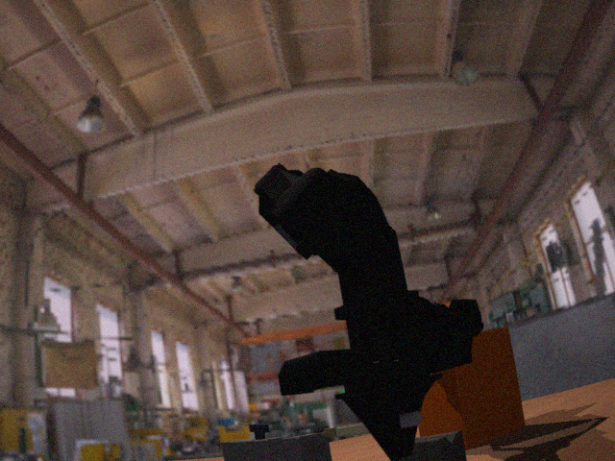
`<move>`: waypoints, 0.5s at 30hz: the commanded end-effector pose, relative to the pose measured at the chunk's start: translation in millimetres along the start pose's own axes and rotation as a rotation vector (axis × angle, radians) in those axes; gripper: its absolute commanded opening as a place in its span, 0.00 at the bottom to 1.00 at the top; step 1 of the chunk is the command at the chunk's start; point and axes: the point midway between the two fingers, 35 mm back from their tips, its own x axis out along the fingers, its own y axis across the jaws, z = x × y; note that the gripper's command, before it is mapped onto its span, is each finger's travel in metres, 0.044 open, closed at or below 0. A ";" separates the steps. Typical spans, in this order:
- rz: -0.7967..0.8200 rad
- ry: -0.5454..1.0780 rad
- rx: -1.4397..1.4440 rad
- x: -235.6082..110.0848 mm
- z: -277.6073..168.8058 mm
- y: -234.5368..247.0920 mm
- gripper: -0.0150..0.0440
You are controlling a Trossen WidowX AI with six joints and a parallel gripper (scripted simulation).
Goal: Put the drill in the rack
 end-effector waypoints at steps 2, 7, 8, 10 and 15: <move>-0.002 -0.005 0.005 -3.7 0.4 -0.1 0.25; -0.002 -0.005 0.005 -5.4 -0.1 0.2 0.25; -0.002 -0.005 0.005 -5.7 -0.1 0.2 0.25; -0.002 -0.005 0.005 -6.4 -0.3 0.3 0.25; -0.002 -0.005 0.005 -8.1 -0.6 0.6 0.25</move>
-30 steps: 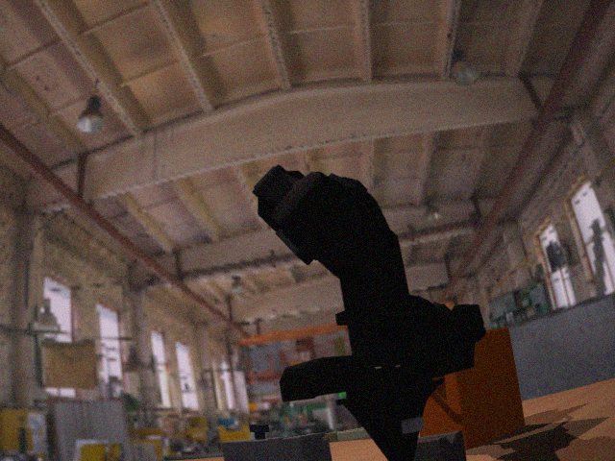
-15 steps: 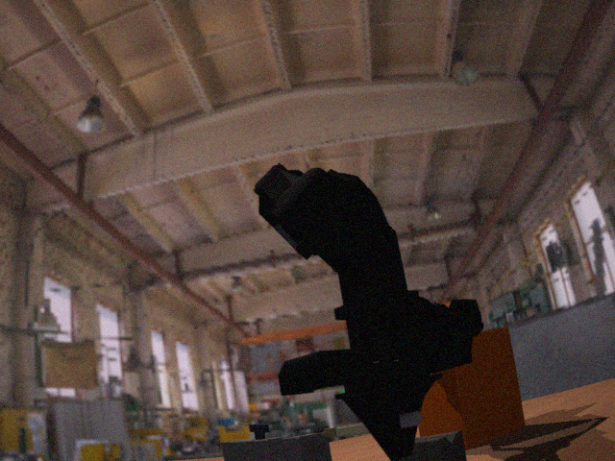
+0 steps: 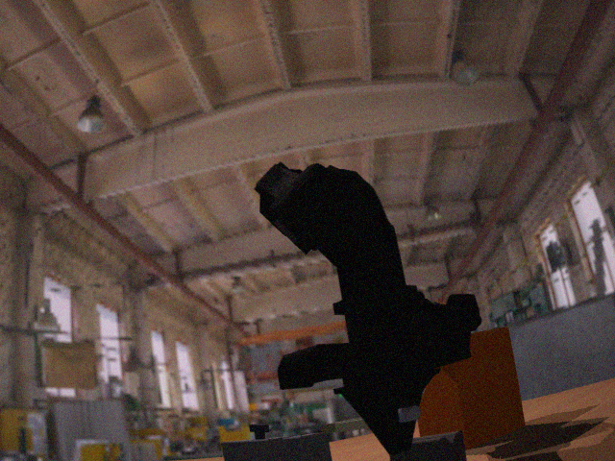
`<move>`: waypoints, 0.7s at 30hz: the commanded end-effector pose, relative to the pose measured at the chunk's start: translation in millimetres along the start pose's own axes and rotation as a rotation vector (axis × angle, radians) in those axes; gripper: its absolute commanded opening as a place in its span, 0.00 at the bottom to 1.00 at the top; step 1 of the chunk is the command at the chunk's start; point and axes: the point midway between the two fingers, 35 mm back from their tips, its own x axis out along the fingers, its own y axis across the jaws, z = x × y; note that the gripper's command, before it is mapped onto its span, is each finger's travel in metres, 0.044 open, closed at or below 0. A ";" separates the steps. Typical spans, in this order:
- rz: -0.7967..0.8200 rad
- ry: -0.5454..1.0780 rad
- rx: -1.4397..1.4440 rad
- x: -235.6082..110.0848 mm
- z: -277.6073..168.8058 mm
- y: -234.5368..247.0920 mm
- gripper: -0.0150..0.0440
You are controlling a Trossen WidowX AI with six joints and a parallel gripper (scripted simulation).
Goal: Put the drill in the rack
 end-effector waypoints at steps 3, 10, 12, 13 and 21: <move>-0.002 -0.005 0.005 -4.0 0.6 -0.2 0.25; -0.002 -0.005 0.005 -6.3 0.2 0.0 0.25; -0.002 -0.005 0.005 -7.0 0.1 0.1 0.25; -0.002 -0.005 0.005 -7.3 0.1 0.1 0.25; -0.002 -0.006 0.005 -9.9 -0.1 0.3 0.25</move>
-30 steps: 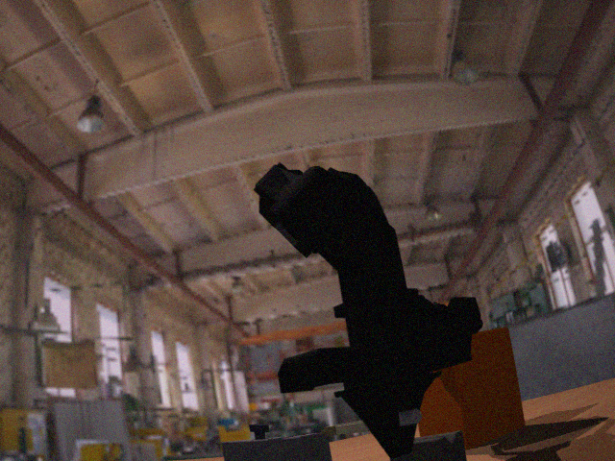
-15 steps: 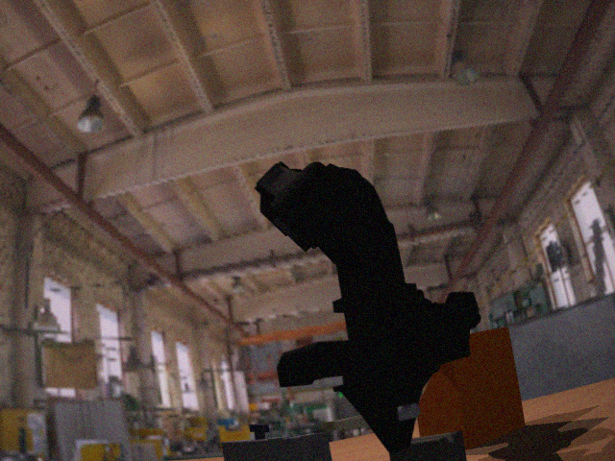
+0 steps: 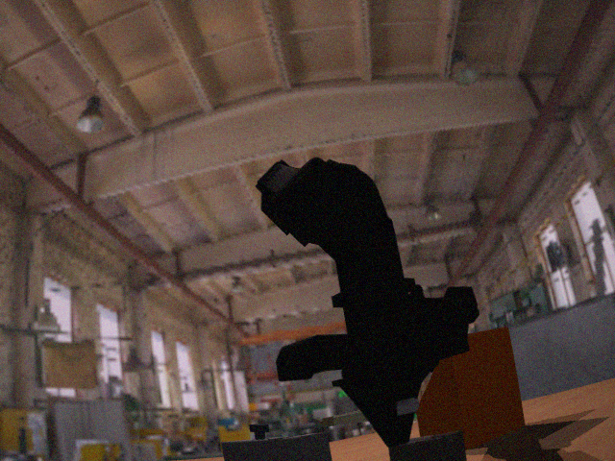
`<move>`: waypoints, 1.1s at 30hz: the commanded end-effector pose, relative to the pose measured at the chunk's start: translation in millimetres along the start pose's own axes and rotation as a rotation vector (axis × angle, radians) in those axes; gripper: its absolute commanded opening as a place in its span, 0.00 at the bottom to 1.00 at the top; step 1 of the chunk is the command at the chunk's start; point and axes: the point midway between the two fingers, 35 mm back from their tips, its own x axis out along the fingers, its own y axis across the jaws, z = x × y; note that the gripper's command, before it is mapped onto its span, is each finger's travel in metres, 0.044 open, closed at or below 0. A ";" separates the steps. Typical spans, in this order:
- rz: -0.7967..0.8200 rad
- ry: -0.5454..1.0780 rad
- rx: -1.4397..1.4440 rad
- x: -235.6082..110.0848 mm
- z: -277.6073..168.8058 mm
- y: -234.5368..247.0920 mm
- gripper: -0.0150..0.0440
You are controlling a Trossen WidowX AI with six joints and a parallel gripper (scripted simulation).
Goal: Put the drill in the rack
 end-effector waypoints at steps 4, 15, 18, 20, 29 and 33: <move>-0.002 -0.005 0.005 -4.1 1.0 -0.5 0.25; -0.002 -0.005 0.005 -7.4 1.2 -0.4 0.25; -0.002 -0.005 0.005 -8.2 1.3 -0.4 0.25; -0.002 -0.006 0.005 -8.8 1.3 -0.4 0.25; -0.002 -0.006 0.005 -11.1 1.8 -0.5 0.25; -0.002 -0.006 0.005 -12.0 2.1 -0.6 0.25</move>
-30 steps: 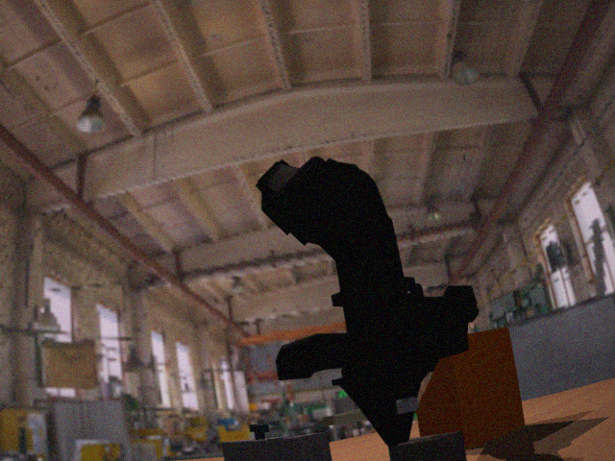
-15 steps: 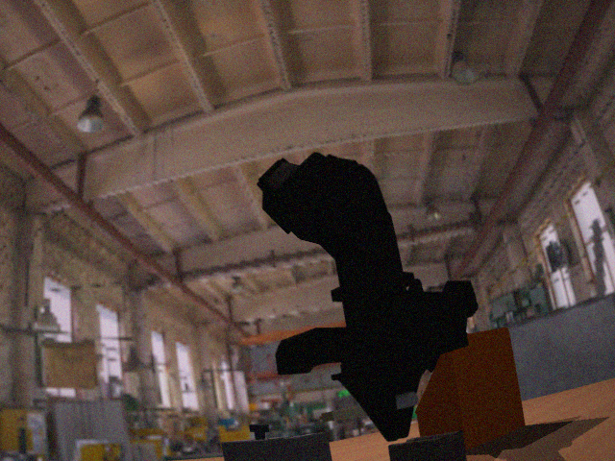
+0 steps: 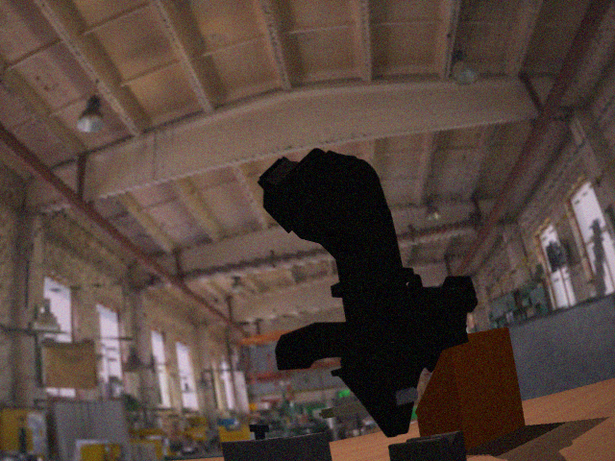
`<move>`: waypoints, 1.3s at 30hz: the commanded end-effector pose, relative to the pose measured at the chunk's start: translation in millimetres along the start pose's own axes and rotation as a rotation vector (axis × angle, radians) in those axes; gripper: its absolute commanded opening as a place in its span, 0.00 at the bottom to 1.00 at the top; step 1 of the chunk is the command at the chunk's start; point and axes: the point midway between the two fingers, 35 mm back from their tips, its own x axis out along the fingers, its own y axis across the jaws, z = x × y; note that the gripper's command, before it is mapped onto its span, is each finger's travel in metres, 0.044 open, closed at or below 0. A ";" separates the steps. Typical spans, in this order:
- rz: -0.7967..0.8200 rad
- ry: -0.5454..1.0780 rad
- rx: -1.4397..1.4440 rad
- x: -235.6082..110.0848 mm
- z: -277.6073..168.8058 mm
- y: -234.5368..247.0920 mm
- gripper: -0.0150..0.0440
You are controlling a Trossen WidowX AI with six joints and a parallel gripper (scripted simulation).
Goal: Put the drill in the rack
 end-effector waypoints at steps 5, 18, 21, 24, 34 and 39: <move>-0.002 -0.006 0.005 -3.7 1.9 -1.0 0.25; -0.002 -0.006 0.005 -6.6 3.0 -1.6 0.25; -0.002 -0.006 0.005 -5.8 3.3 1.2 0.25; -0.002 -0.006 0.005 -4.5 4.1 7.2 0.25; -0.001 -0.006 0.005 -0.8 6.8 22.9 0.25; -0.001 -0.006 0.004 0.7 8.4 30.7 0.25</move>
